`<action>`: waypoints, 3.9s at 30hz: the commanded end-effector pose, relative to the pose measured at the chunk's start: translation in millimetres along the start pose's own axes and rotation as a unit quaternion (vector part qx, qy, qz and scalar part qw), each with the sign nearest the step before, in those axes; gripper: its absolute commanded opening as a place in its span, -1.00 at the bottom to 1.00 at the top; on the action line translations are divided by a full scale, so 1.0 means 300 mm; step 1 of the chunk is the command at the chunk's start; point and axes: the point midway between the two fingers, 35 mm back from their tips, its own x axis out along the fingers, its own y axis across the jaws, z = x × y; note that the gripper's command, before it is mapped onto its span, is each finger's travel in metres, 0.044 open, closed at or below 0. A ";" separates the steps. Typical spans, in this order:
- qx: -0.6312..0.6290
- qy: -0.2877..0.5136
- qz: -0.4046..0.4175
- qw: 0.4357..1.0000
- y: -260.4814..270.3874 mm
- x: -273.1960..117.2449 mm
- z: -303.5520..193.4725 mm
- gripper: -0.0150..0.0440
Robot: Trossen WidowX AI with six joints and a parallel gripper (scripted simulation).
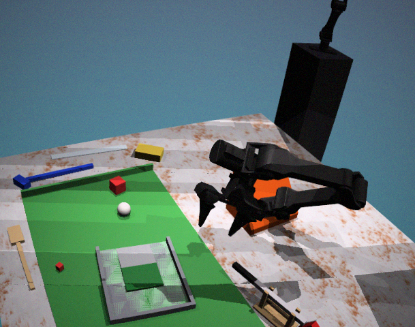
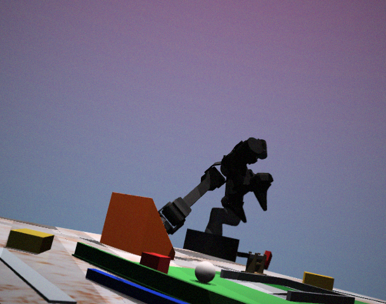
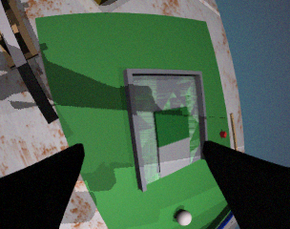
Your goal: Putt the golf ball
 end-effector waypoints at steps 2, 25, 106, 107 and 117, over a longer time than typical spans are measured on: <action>-0.148 -0.031 0.220 0.964 0.237 0.154 0.102 1.00; -0.188 -0.051 0.280 0.940 0.360 0.255 0.106 1.00; 0.028 0.073 0.198 0.977 0.083 0.076 -0.066 -0.49; 0.042 0.079 0.196 0.977 0.070 0.072 -0.084 -0.49; 0.185 0.134 0.171 0.958 -0.038 0.025 -0.278 -0.49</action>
